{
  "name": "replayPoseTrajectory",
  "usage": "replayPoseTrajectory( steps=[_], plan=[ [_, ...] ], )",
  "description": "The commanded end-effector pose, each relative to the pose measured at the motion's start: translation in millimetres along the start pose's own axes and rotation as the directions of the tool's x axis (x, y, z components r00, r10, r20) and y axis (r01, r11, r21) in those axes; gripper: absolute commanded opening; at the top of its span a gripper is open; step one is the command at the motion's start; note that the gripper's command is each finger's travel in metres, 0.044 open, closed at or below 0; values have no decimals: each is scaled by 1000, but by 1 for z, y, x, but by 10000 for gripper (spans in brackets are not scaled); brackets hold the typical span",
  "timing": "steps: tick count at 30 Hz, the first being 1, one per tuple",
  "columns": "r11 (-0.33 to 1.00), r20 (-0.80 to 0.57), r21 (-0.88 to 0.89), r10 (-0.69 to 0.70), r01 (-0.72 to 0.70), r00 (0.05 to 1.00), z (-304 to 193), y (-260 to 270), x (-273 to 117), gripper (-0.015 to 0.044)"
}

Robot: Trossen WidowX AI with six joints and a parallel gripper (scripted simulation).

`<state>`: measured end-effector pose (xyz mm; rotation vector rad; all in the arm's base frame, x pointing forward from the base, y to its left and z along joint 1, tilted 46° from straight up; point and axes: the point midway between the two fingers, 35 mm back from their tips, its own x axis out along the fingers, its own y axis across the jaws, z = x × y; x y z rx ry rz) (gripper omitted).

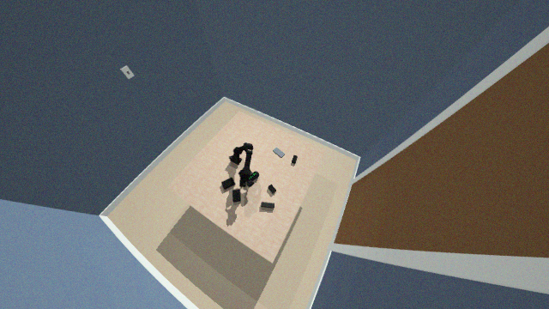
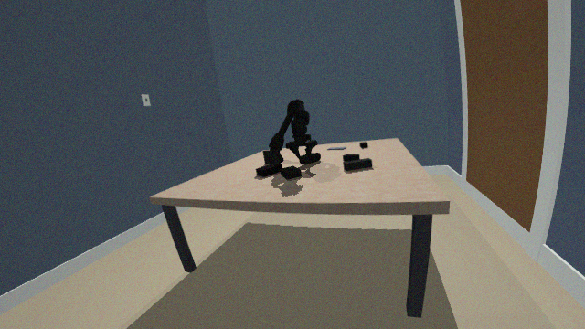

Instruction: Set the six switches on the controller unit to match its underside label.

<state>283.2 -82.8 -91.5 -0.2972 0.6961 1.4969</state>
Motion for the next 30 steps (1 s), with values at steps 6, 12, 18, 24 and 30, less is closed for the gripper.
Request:
replayPoseTrajectory(
  steps=[6,12,18,24,30],
  plan=[
    [1000,-19,-1,-6,6,1000,7,-2,-9,336],
    [1000,-31,-1,-6,6,999,10,-2,-13,336],
    [1000,-44,-1,-6,6,999,13,-2,-17,336],
    [1000,-56,-1,-6,6,998,17,-2,-20,336],
    [1000,-68,-1,-6,6,998,20,-2,-24,336]
  ],
)
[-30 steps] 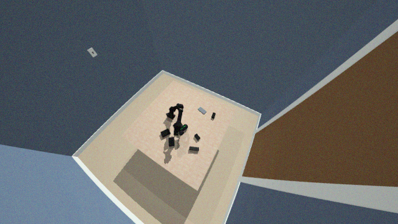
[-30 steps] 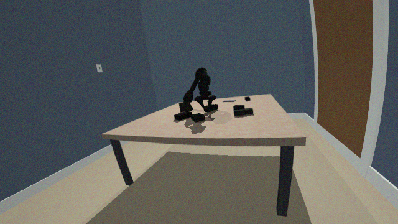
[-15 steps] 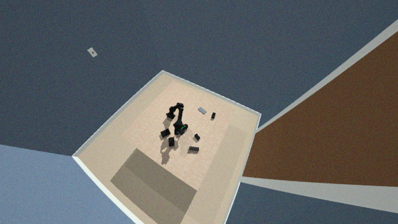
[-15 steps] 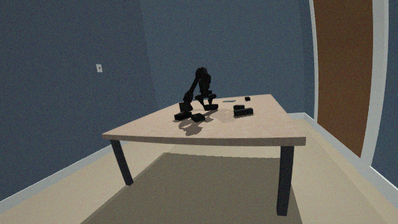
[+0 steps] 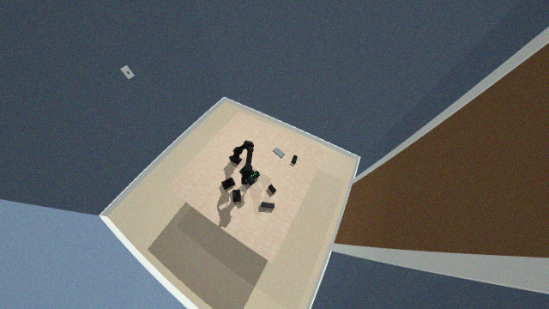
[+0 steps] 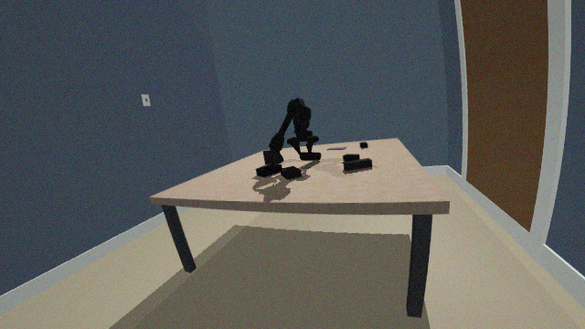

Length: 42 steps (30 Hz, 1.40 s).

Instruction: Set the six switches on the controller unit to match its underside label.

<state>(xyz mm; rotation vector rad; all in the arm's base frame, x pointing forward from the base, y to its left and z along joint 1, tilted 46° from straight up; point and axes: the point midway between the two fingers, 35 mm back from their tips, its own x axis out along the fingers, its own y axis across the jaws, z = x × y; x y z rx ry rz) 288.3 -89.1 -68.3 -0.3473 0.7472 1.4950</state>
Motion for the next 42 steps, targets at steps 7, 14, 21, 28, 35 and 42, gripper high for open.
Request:
replayPoseTrajectory(
  steps=[7,14,21,28,35,42],
  plan=[
    [1000,-19,1,-8,8,1000,9,-2,-9,336],
    [1000,-33,1,-8,8,999,13,-2,-13,336],
    [1000,-48,1,-7,8,999,18,-2,-17,336],
    [1000,-63,1,-7,7,998,22,-2,-20,336],
    [1000,-78,1,-7,7,997,27,-2,-23,336],
    [1000,-92,1,-7,7,996,32,-2,-27,336]
  ],
)
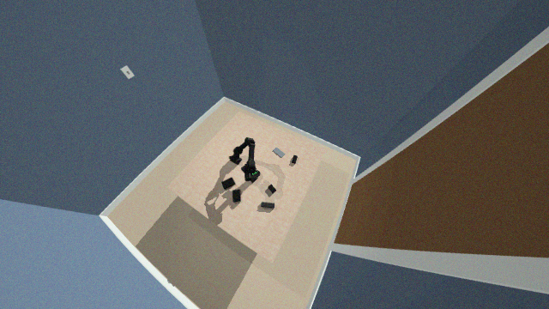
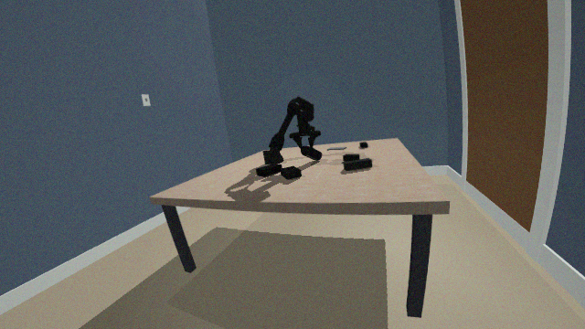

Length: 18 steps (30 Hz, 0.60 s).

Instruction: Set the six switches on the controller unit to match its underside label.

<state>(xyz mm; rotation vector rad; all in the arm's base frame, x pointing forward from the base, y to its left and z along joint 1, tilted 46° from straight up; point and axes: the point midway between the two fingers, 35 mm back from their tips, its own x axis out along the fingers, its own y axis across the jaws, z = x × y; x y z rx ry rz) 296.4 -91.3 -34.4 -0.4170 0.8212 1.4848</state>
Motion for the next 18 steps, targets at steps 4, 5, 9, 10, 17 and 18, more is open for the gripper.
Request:
replayPoseTrajectory(
  steps=[4,5,9,10,17,18],
  plan=[
    [1000,-9,0,-6,6,1000,9,-2,-5,336],
    [1000,-11,0,-6,6,1000,9,-2,-6,336],
    [1000,-19,0,-6,6,1000,12,-2,-8,336],
    [1000,-22,0,-6,6,1000,13,-2,-8,336],
    [1000,-36,0,-5,5,999,18,-2,-11,336],
    [1000,-38,0,-5,5,999,19,-2,-12,336]
  ],
)
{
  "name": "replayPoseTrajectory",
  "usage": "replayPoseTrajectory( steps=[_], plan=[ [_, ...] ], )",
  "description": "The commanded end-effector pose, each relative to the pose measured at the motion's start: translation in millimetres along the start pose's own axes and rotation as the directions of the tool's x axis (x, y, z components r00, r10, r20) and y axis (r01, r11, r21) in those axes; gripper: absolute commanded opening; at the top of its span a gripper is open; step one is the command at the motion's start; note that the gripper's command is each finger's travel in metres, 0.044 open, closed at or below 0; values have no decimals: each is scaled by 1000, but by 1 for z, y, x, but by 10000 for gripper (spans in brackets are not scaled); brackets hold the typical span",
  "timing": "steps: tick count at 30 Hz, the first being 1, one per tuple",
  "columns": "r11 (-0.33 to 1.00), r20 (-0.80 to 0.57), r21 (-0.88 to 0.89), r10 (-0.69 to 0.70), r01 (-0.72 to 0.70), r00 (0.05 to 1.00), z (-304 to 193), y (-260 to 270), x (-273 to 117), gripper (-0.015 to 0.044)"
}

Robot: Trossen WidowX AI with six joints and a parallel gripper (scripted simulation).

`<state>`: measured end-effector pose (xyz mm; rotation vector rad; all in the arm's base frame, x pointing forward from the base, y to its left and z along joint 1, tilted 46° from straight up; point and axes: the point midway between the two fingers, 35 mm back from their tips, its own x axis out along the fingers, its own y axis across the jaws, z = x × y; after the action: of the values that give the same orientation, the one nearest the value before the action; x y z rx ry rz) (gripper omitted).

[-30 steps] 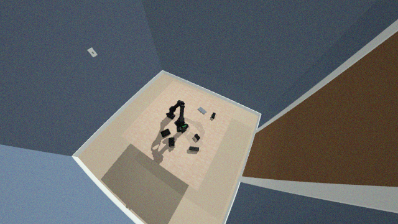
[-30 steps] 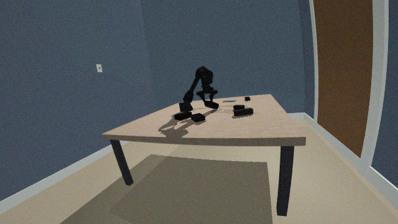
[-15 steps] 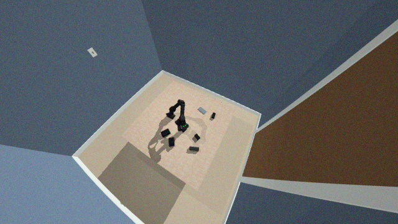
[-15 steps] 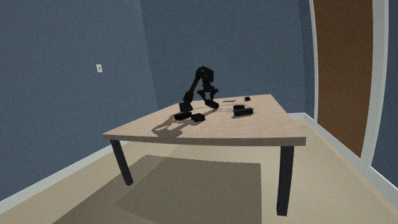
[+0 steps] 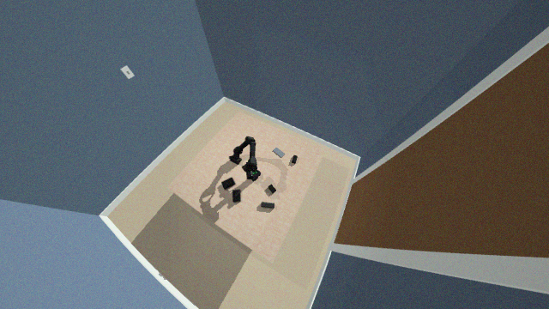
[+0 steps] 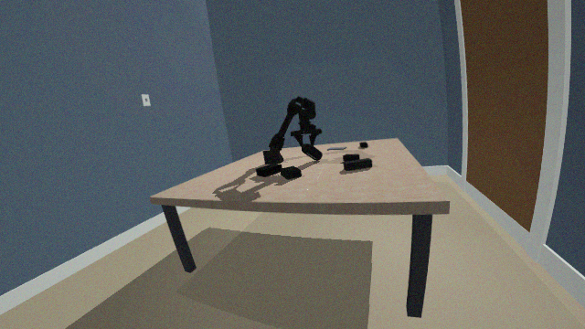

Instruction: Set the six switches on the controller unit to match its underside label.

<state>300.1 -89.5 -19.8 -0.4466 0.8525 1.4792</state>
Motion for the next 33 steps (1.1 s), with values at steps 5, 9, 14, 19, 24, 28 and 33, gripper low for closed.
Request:
replayPoseTrajectory(
  steps=[5,9,14,19,24,28,33],
  plan=[
    [1000,-10,-1,-4,4,1000,10,-2,-5,336],
    [1000,-18,-1,-4,4,1000,13,-2,-6,336],
    [1000,-29,-1,-4,4,1000,17,-2,-9,336],
    [1000,-39,-1,-4,4,999,20,-2,-10,336],
    [1000,-50,-1,-4,4,999,24,-2,-12,336],
    [1000,-58,-1,-4,4,998,27,-2,-14,336],
    [1000,-69,-1,-4,4,998,31,-2,-15,336]
  ],
)
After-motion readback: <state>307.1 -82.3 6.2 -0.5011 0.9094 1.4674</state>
